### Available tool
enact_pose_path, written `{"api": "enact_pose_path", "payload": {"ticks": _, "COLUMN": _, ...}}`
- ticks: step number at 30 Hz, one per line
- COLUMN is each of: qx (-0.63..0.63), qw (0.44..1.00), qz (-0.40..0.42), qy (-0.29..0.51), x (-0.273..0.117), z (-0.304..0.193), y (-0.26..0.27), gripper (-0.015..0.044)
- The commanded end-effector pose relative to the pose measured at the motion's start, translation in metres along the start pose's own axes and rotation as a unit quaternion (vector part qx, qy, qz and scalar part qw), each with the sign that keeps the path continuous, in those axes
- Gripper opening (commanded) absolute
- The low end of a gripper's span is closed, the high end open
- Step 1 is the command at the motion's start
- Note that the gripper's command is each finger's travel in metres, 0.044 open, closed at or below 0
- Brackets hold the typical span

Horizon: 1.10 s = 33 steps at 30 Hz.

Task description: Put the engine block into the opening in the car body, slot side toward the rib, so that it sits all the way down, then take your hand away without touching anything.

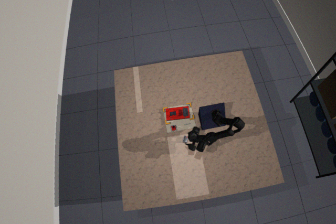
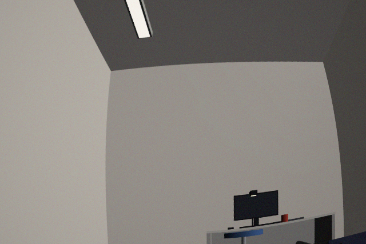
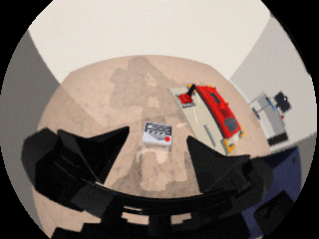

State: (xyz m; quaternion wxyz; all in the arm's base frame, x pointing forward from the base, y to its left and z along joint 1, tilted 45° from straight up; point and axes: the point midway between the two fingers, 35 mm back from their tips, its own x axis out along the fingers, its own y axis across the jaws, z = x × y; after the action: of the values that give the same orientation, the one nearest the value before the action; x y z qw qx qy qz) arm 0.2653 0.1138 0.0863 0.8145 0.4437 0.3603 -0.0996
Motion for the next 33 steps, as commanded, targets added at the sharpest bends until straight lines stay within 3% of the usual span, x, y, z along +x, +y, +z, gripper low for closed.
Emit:
{"api": "enact_pose_path", "payload": {"ticks": 1, "qx": 0.003, "qw": 1.000, "qz": 0.000, "qy": -0.001, "x": -0.004, "z": 0.001, "y": 0.000, "gripper": 0.0440}}
{"api": "enact_pose_path", "payload": {"ticks": 18, "qx": 0.001, "qw": 1.000, "qz": -0.001, "qy": 0.001, "x": -0.001, "z": 0.000, "y": 0.000, "gripper": 0.0440}}
{"api": "enact_pose_path", "payload": {"ticks": 33, "qx": 0.135, "qw": 0.984, "qz": -0.081, "qy": 0.088, "x": 0.011, "z": 0.002, "y": -0.010, "gripper": 0.0440}}
